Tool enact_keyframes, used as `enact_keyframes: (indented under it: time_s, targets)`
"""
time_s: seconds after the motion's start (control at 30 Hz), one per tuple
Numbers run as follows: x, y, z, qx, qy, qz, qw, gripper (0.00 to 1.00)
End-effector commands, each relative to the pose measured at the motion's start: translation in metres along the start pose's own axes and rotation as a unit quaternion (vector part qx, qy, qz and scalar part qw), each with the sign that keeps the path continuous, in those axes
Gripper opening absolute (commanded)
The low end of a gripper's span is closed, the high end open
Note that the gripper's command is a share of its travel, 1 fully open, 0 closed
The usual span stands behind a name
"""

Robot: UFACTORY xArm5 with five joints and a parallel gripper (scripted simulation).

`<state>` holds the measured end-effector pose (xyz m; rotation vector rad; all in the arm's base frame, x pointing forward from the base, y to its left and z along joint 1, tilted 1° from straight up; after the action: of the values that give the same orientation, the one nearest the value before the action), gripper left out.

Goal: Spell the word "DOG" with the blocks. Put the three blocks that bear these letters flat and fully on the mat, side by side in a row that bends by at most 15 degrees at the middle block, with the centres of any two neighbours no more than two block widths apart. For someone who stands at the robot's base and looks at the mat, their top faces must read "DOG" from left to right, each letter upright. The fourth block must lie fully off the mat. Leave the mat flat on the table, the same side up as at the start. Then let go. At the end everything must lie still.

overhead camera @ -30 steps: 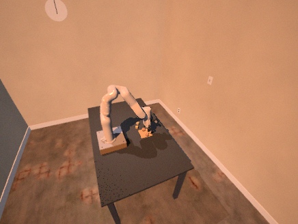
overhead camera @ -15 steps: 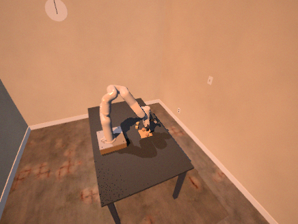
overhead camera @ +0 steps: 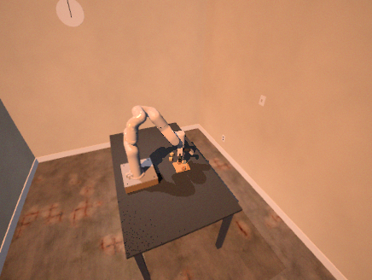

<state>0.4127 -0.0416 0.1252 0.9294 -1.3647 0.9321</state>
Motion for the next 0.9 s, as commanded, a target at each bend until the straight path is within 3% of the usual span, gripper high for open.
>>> enact_keyframes:
  time_s: [0.0,0.33,0.87]
  targets:
    - [0.001,0.005,-0.011,-0.070,-0.001,0.002,0.998,1.00]
    - [-0.001,0.015,-0.028,-0.175,-0.001,0.002,0.985,1.00]
    - [-0.003,0.037,-0.060,-0.383,-0.001,0.001,0.924,1.00]
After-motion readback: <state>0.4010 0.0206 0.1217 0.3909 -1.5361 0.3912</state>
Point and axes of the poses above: the point where the finger pads meet when closed, its own x axis back along the fingers, its own z axis across the jaws, y = z × x, the point moved 9 cm from there along x, back along the fingers, and after that the axes turned 15 degrees about x, right-handed, at the moved point
